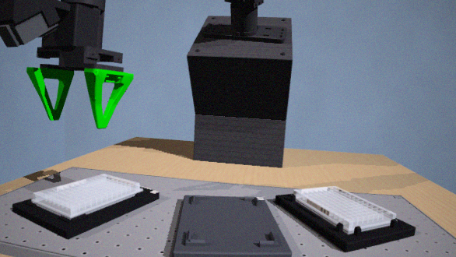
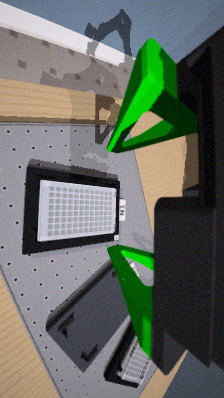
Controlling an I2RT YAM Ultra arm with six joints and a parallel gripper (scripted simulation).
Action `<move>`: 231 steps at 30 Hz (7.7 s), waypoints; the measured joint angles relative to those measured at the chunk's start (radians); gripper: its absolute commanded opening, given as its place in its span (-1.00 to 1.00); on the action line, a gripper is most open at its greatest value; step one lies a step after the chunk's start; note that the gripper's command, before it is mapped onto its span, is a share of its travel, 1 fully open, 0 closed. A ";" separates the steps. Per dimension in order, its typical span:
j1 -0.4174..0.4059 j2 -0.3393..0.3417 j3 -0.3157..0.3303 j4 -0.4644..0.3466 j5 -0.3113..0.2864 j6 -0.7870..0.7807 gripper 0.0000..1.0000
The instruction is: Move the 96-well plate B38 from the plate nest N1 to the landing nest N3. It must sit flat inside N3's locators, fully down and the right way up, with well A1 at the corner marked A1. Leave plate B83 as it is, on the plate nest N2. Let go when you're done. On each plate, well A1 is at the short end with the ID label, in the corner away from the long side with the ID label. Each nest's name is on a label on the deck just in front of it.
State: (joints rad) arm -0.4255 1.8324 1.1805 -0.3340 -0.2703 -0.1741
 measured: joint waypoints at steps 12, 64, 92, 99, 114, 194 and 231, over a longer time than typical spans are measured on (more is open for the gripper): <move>0.048 0.053 -0.010 0.028 0.000 0.076 1.00; 0.084 0.230 0.049 0.166 0.023 0.116 1.00; 0.099 0.320 0.092 0.222 0.032 0.130 1.00; 0.099 0.320 0.092 0.222 0.032 0.131 -1.00; 0.099 0.320 0.092 0.222 0.032 0.131 -1.00; 0.047 0.053 -0.009 0.051 0.004 0.087 -1.00; 0.219 -0.032 -0.120 0.099 0.092 -0.278 -1.00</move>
State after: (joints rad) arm -0.2070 1.8008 1.0607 -0.2352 -0.1783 -0.4522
